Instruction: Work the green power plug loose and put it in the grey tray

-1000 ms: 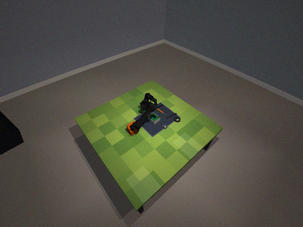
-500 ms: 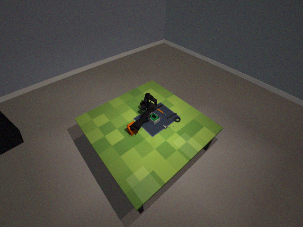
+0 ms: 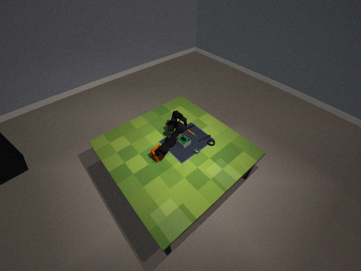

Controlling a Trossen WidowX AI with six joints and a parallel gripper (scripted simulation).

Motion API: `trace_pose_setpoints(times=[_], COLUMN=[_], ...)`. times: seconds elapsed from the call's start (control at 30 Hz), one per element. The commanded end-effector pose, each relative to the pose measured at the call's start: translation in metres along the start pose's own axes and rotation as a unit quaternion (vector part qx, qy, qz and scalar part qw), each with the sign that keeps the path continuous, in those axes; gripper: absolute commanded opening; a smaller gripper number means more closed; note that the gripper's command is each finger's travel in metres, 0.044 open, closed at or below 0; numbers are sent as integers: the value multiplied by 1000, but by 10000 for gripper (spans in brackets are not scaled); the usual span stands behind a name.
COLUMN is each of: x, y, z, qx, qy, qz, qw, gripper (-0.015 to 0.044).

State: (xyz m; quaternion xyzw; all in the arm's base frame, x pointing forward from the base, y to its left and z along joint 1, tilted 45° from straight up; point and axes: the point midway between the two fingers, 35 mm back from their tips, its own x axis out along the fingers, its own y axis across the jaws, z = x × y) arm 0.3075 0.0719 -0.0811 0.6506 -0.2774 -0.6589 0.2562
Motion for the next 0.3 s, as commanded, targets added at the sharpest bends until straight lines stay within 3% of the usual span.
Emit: trace_pose_setpoints(times=[0.0,0.13,0.27], x=[-29,-82,-85], y=[-3,0,0], z=[-4,-1,-1], qx=[3,4,4], qy=[4,2,2], qz=[-6,-5,-5], qw=[1000,1000,1000], gripper=[440,440,440])
